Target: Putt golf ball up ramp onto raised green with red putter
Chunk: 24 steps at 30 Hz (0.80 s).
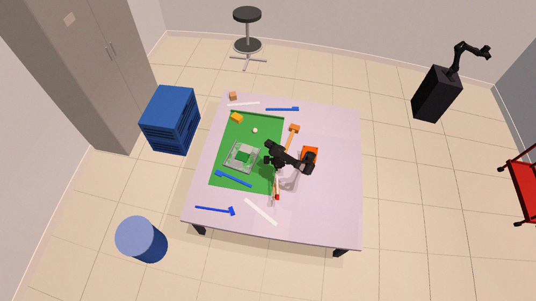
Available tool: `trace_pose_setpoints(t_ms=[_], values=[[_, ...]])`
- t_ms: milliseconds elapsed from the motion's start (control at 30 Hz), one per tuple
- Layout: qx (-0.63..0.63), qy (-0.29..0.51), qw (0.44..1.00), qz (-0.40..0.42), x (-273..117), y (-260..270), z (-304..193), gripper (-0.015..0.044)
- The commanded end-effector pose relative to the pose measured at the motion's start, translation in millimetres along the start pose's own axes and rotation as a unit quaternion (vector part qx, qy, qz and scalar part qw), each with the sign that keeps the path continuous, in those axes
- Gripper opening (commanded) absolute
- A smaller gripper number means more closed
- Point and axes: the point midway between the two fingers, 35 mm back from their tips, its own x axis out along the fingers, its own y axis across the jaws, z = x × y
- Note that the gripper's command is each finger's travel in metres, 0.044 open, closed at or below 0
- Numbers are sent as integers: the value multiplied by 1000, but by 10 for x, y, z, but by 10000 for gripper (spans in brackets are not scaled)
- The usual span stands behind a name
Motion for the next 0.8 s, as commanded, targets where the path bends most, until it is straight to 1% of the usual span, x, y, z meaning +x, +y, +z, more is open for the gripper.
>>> trace_pose_setpoints(t_ms=[0,367,767], values=[[35,7,999,-2,-44,-59,-123,0],[203,39,978,-15,-304,-252,-721,0],[379,65,922,-33,-594,-299,-1439,0]])
